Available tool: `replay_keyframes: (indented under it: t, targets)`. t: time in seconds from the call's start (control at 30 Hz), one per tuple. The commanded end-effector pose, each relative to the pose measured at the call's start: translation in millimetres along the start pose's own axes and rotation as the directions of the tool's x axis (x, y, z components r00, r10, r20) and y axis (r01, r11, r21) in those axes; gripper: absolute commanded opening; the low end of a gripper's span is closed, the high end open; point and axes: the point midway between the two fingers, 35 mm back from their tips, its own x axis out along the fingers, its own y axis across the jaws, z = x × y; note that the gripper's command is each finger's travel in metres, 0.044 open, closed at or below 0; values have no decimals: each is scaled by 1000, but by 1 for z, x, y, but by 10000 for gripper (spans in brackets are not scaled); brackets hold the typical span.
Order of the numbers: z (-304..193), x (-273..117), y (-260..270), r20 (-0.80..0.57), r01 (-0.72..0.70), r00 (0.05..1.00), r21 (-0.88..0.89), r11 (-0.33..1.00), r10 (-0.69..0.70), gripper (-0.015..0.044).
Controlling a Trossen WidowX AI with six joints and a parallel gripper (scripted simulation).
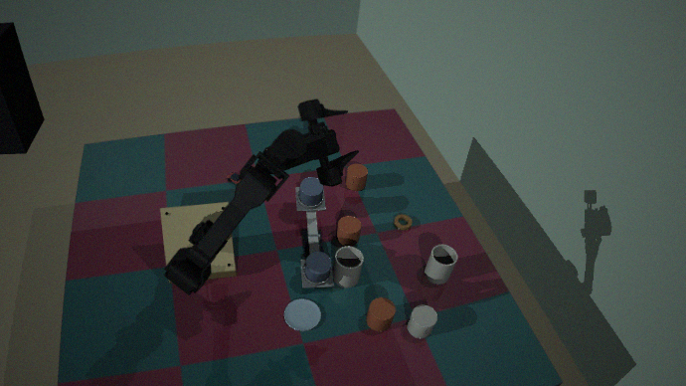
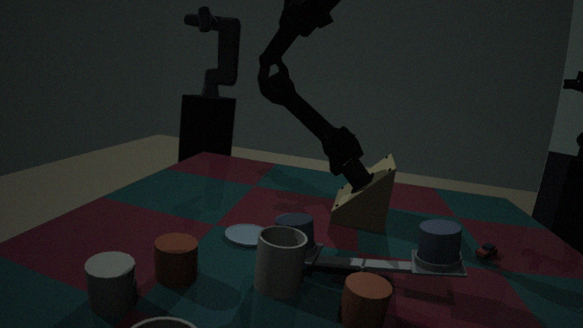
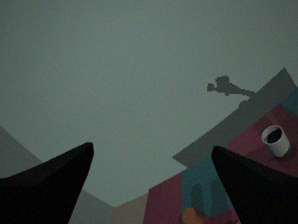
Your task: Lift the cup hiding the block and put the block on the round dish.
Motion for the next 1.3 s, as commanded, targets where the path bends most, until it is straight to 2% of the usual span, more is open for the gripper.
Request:
replay_keyframes:
  t: [0.0, 0.3, 0.6, 0.77, 0.97, 1.17, 1.27]
  targets:
    - [-48, 10, 0, -127, 60, 990, -18, 998, -62, 440]
    - [-143, 8, -12, -343, 207, 909, -116, 971, -235, 440]
    - [-219, -17, -37, -434, 341, 781, -306, 889, -449, 440]
    - [-249, -36, -55, -416, 394, 711, -433, 811, -567, 440]
    - [-272, -61, -78, -331, 431, 645, -586, 686, -688, 440]
    - [-280, -82, -97, -201, 442, 616, -713, 545, -762, 440]
    - [-280, -84, -98, -184, 442, 614, -725, 528, -767, 440]
